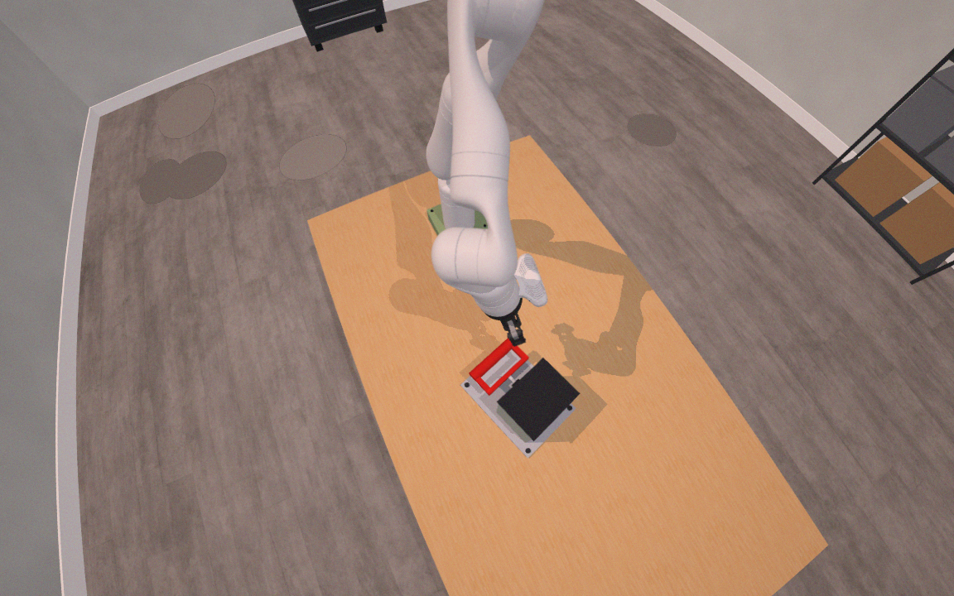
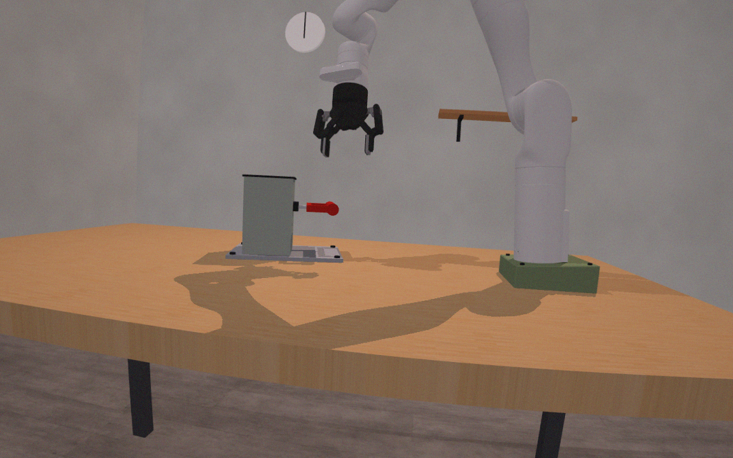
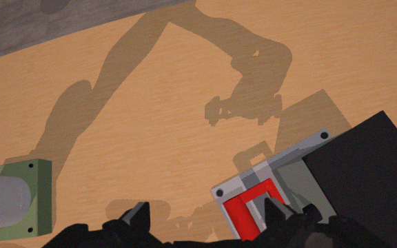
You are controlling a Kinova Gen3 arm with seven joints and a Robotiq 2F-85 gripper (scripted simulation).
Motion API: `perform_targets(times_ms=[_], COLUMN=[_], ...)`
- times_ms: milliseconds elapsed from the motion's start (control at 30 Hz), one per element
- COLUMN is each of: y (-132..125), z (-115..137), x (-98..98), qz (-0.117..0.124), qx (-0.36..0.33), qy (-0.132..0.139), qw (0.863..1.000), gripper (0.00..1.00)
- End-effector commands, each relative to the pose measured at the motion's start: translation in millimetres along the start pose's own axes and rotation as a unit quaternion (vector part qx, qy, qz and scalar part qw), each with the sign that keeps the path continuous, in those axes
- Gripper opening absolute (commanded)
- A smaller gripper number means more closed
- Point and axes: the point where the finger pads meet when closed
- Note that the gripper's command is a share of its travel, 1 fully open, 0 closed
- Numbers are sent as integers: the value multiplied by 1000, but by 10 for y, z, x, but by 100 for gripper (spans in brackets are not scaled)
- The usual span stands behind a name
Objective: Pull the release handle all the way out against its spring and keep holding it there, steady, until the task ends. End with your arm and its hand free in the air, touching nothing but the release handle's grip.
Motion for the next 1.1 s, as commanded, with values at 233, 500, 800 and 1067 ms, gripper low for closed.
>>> perform_targets(times_ms=[233, 500, 800, 1067], y=[-209, 136, 384, 549], z=[-816, -726, -633, -537], x=[-100, -127, -127, -124], qz=[12, -7, -20, -30], qx=[-120, 45, 140, 200], qy=[-10, -70, -104, -124], qw=[993, 997, 984, 972], gripper=[100, 100, 100, 100])
Point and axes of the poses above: the point where the finger pads meet when closed, its own x axis back along the fingers, its own y axis across the jaws, z = x × y, and after that the axes turned 7 degrees about -x, right-handed
